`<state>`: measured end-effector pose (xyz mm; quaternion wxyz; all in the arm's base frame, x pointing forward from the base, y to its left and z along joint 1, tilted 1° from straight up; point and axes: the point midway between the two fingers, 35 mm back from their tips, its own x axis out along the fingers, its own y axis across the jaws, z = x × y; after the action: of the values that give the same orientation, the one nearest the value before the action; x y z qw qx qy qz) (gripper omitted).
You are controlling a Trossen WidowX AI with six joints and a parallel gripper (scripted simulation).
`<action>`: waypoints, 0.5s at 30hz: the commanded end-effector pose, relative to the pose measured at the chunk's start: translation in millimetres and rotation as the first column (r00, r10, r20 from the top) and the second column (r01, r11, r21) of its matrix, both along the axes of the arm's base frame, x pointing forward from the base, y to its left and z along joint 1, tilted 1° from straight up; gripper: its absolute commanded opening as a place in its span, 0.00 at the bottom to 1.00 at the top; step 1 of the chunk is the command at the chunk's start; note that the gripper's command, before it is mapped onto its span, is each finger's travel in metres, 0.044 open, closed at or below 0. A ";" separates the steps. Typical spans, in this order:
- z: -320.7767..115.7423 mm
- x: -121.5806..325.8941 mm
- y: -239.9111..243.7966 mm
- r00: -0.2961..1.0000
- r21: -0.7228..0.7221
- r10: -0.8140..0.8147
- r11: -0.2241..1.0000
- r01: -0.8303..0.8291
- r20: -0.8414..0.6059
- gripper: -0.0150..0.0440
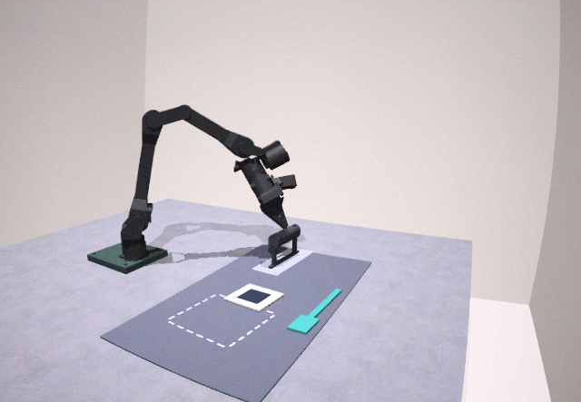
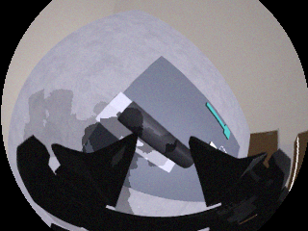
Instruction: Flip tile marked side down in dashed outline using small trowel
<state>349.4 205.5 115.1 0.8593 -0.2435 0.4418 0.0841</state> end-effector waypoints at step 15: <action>-9.1 -17.4 -12.1 0.907 -0.400 0.420 0.833 -0.382 0.008 0.76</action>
<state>335.6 196.7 107.5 0.7949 -0.4620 0.3619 0.1540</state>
